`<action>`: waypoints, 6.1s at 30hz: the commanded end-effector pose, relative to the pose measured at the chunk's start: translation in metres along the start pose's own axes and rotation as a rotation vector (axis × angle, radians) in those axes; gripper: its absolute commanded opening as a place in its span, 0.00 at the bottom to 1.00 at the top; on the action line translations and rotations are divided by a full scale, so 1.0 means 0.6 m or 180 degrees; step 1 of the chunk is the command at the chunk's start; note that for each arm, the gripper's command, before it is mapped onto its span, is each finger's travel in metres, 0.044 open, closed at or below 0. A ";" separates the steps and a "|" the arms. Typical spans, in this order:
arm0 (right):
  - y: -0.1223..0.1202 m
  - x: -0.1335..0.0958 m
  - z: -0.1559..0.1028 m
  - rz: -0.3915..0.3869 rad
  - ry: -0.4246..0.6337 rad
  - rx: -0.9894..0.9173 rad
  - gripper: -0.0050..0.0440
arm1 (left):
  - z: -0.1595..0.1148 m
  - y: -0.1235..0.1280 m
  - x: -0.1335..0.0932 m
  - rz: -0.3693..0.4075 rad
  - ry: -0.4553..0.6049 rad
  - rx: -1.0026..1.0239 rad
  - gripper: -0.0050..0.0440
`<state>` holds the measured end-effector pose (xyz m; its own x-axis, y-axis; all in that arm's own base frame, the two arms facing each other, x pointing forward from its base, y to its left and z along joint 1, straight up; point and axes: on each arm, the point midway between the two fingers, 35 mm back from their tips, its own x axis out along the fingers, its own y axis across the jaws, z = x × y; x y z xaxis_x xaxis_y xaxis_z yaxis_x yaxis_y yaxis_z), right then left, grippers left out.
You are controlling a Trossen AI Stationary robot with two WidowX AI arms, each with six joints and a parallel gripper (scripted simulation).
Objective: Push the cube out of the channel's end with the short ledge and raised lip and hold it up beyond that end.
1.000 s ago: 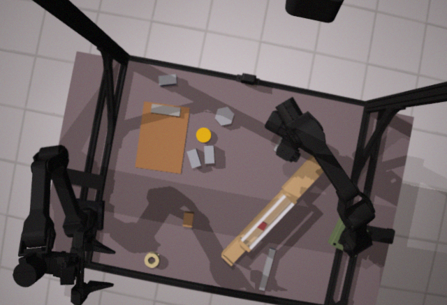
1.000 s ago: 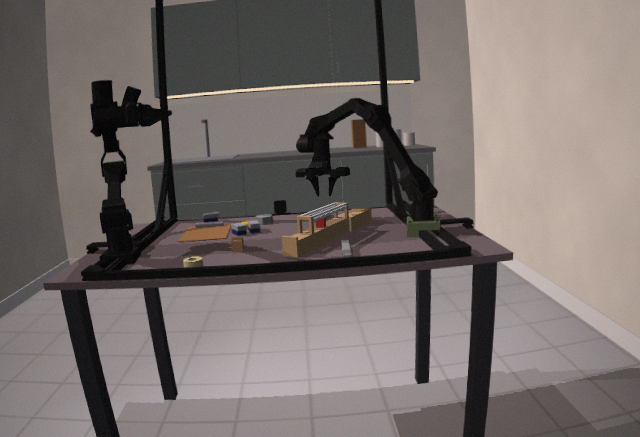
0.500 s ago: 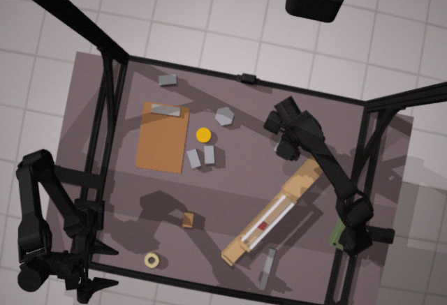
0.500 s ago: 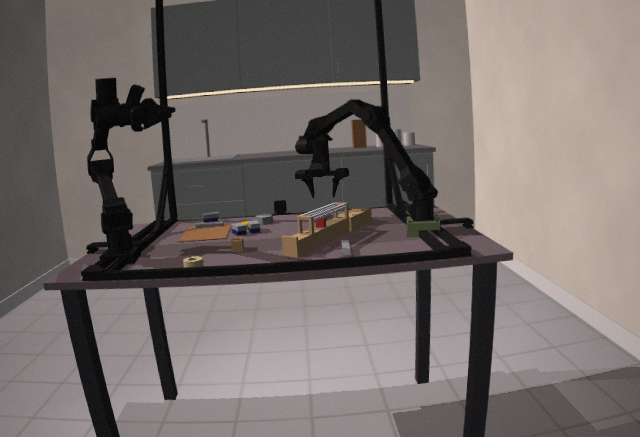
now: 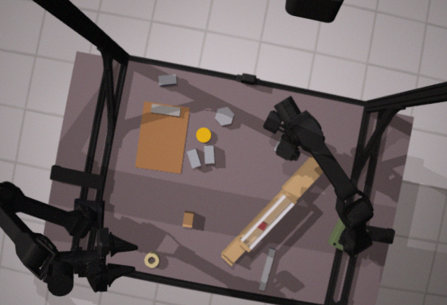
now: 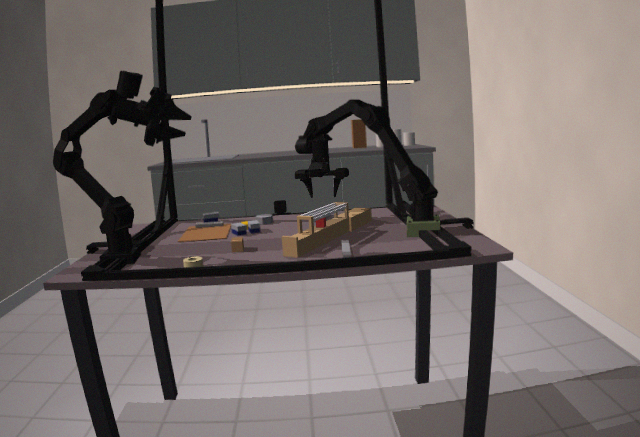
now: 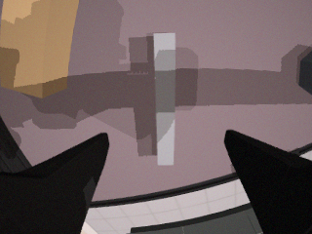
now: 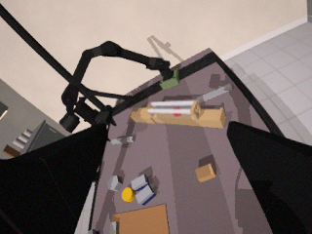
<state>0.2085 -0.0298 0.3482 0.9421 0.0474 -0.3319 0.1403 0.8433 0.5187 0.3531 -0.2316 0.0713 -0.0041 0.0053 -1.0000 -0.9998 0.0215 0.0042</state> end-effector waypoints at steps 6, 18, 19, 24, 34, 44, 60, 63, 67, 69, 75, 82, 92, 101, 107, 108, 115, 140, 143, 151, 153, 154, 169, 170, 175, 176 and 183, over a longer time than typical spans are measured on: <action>0.021 0.034 -0.050 -0.0463 0.0608 0.0164 0.92 | -0.002 -0.002 -0.001 -0.0013 0.0017 -0.0009 0.92; 0.062 0.039 -0.099 -0.0986 0.0858 -0.0295 0.92 | -0.002 -0.002 -0.001 -0.0013 0.0017 -0.0009 0.92; 0.068 0.038 -0.102 -0.1021 0.0845 -0.0370 0.92 | -0.002 -0.002 -0.001 -0.0013 0.0017 -0.0009 0.92; 0.104 0.027 -0.112 -0.1106 0.0668 -0.0781 0.92 | -0.002 -0.002 -0.001 -0.0013 0.0017 -0.0009 0.92; 0.191 -0.011 -0.115 -0.0844 0.0044 -0.1449 0.92 | -0.002 -0.002 -0.001 -0.0013 0.0017 -0.0009 0.92; 0.240 -0.041 -0.115 -0.0549 -0.0324 -0.1684 0.92 | -0.002 -0.002 -0.001 -0.0013 0.0017 -0.0009 0.92; 0.240 -0.041 -0.115 -0.0549 -0.0324 -0.1684 0.92 | -0.002 -0.002 0.024 -0.0013 0.0017 -0.0009 0.51; 0.240 -0.041 -0.115 -0.0549 -0.0324 -0.1684 0.92 | -0.002 -0.002 0.024 -0.0013 0.0017 -0.0009 0.51; 0.240 -0.041 -0.115 -0.0549 -0.0324 -0.1684 0.92 | -0.003 -0.003 0.033 -0.0013 0.0017 -0.0009 0.51; 0.240 -0.041 -0.115 -0.0549 -0.0324 -0.1684 0.92 | -0.003 -0.003 0.038 -0.0013 0.0017 -0.0009 0.51; 0.240 -0.041 -0.115 -0.0549 -0.0324 -0.1684 0.92 | -0.004 -0.004 0.055 -0.0013 0.0017 -0.0009 0.51; 0.240 -0.041 -0.115 -0.0549 -0.0324 -0.1684 0.92 | -0.004 -0.004 0.068 -0.0013 0.0017 -0.0009 0.51; 0.240 -0.041 -0.115 -0.0549 -0.0324 -0.1684 0.92 | -0.004 -0.004 0.095 -0.0013 0.0017 -0.0009 0.51; 0.240 -0.041 -0.115 -0.0549 -0.0324 -0.1684 0.92 | -0.003 -0.003 0.114 -0.0013 0.0017 -0.0009 0.51; 0.240 -0.041 -0.115 -0.0549 -0.0324 -0.1684 0.92 | -0.003 -0.003 0.124 -0.0013 0.0017 -0.0009 0.51; 0.240 -0.041 -0.115 -0.0549 -0.0324 -0.1684 0.92 | -0.003 -0.003 0.124 -0.0013 0.0017 -0.0009 0.51; 0.240 -0.041 -0.115 -0.0549 -0.0324 -0.1684 0.92 | -0.004 -0.006 0.119 -0.0033 0.0024 -0.0001 0.45; 0.240 -0.041 -0.115 -0.0549 -0.0324 -0.1684 0.92 | -0.004 -0.006 0.109 -0.0031 0.0024 -0.0001 0.18; 0.240 -0.041 -0.115 -0.0549 -0.0324 -0.1684 0.92 | -0.005 -0.007 0.065 -0.0023 0.0021 -0.0003 0.18; 0.240 -0.041 -0.115 -0.0549 -0.0324 -0.1684 0.92 | -0.003 -0.005 0.011 -0.0013 0.0017 -0.0004 0.18; 0.240 -0.041 -0.115 -0.0549 -0.0324 -0.1684 0.92 | -0.003 -0.005 0.011 -0.0013 0.0017 -0.0004 0.18; 0.240 -0.041 -0.115 -0.0549 -0.0324 -0.1684 0.92 | -0.003 -0.005 0.011 -0.0013 0.0017 -0.0004 0.18; 0.240 -0.041 -0.115 -0.0549 -0.0324 -0.1684 0.92 | 0.049 0.055 -0.005 -0.0014 0.0016 0.0294 0.18; 0.240 -0.041 -0.115 -0.0549 -0.0324 -0.1684 0.92 | 0.054 0.061 -0.006 -0.0014 0.0016 0.0322 0.18; 0.240 -0.041 -0.115 -0.0549 -0.0324 -0.1684 0.92 | 0.080 0.094 -0.007 -0.0014 0.0016 0.0464 0.18; 0.240 -0.041 -0.115 -0.0549 -0.0324 -0.1684 0.92 | 0.085 0.100 -0.007 -0.0015 0.0016 0.0492 0.18; 0.240 -0.041 -0.115 -0.0549 -0.0324 -0.1684 0.92 | 0.110 0.135 -0.005 -0.0015 0.0015 0.0634 0.18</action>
<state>0.1842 0.1278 0.3762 0.9468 -0.1421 -0.2886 0.1452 0.9893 -0.0109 0.2833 -0.1715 0.0738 -0.0019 0.0030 -1.0000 -0.9798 0.1999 0.0025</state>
